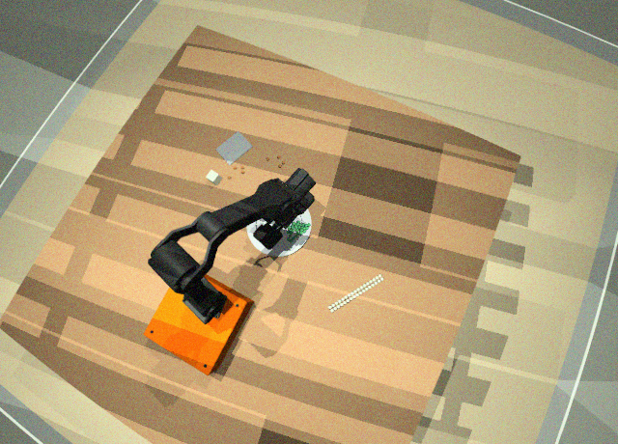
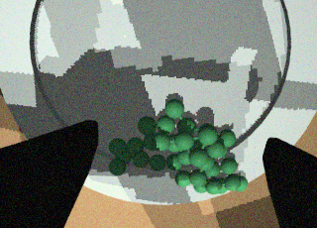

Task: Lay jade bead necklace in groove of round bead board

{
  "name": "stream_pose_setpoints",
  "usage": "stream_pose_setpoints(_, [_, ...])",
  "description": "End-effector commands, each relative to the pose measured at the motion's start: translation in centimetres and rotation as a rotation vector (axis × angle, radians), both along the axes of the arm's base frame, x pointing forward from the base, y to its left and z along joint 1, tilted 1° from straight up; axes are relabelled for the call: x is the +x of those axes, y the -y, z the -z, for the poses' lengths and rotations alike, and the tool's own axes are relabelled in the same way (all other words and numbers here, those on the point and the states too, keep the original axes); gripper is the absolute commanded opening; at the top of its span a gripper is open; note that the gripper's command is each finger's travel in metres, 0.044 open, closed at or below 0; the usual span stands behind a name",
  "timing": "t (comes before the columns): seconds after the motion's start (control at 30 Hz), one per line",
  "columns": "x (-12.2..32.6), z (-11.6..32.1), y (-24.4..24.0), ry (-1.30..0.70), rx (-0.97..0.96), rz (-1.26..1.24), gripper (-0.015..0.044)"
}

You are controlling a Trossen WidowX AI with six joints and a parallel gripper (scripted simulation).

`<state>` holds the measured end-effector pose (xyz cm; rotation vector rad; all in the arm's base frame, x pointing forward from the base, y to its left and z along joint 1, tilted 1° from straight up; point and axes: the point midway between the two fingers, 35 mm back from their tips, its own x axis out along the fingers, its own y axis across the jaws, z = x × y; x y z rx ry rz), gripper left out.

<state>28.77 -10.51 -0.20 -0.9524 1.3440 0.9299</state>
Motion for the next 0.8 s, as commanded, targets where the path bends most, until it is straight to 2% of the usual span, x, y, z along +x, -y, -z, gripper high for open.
stream_pose_setpoints(0.0, [-0.2, 0.4, -0.1, -0.002, 0.002, 0.012, 0.0151])
stream_pose_setpoints(0.07, [-0.2, 1.1, -0.1, -0.002, 0.002, 0.012, 0.012])
stream_pose_setpoints(0.23, [0.0, 0.6, 0.0, 0.008, -0.003, 0.006, 0.012])
stream_pose_setpoints(0.77, [-0.2, 3.1, -0.1, 0.0, 0.001, 0.011, 0.012])
